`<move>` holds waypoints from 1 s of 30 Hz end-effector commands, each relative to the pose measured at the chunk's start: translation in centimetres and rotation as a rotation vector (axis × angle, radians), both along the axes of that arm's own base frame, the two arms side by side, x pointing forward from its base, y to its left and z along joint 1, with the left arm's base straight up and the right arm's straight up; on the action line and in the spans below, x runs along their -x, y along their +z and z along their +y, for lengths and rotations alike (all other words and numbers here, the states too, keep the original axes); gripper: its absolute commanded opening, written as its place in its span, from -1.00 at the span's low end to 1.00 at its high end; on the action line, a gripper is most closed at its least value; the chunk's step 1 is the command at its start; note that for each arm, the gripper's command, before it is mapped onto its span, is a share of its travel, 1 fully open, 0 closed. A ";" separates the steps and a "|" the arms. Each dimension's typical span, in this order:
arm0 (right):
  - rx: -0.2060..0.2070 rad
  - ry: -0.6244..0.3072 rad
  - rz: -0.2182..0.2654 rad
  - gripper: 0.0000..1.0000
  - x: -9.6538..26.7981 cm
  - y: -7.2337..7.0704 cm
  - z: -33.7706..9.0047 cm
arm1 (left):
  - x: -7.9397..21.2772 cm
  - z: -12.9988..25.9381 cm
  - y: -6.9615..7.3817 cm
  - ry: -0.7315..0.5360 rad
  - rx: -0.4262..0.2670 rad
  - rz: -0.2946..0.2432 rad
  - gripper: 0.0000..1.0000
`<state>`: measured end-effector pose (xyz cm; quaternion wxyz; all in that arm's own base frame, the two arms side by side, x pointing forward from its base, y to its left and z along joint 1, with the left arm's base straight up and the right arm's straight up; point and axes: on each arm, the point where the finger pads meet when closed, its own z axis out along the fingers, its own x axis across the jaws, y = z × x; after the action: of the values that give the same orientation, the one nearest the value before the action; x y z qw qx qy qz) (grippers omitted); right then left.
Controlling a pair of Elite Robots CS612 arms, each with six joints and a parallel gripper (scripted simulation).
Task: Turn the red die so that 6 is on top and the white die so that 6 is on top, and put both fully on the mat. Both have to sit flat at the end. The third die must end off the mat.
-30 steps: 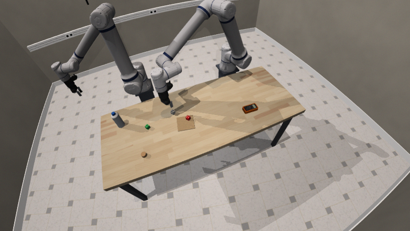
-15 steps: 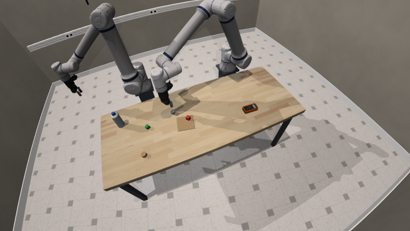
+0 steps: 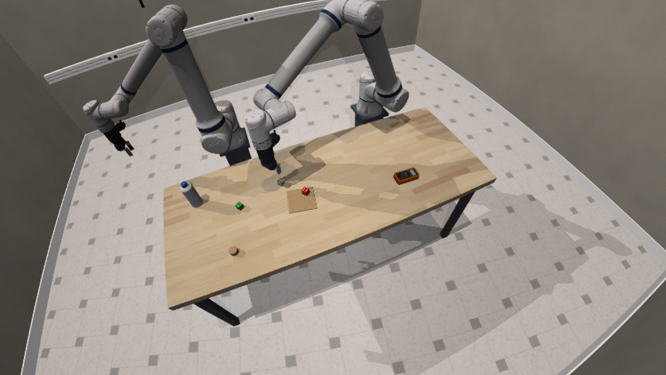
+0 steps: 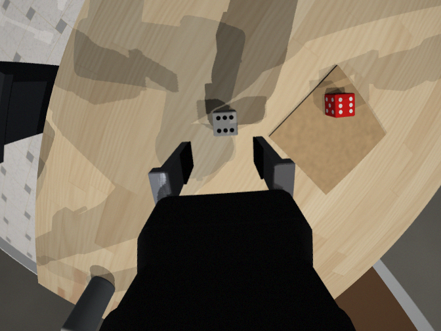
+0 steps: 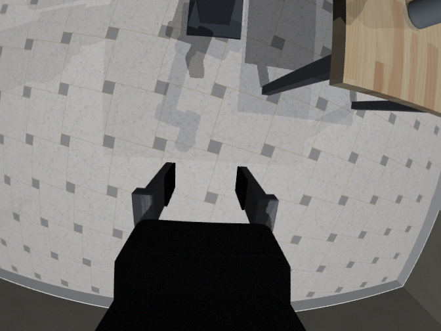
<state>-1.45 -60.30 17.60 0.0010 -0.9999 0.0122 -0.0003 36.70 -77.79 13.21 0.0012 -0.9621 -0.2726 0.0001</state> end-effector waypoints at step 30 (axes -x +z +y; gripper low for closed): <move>0.002 0.000 0.001 1.00 0.0 0.1 -0.1 | 1.9 -0.3 -0.5 0.821 0.002 -0.002 1.00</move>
<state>-1.45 -60.30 17.60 0.0010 -0.9999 0.0122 -0.0003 35.00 -77.98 12.61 0.0018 -0.8107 -0.5854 0.0008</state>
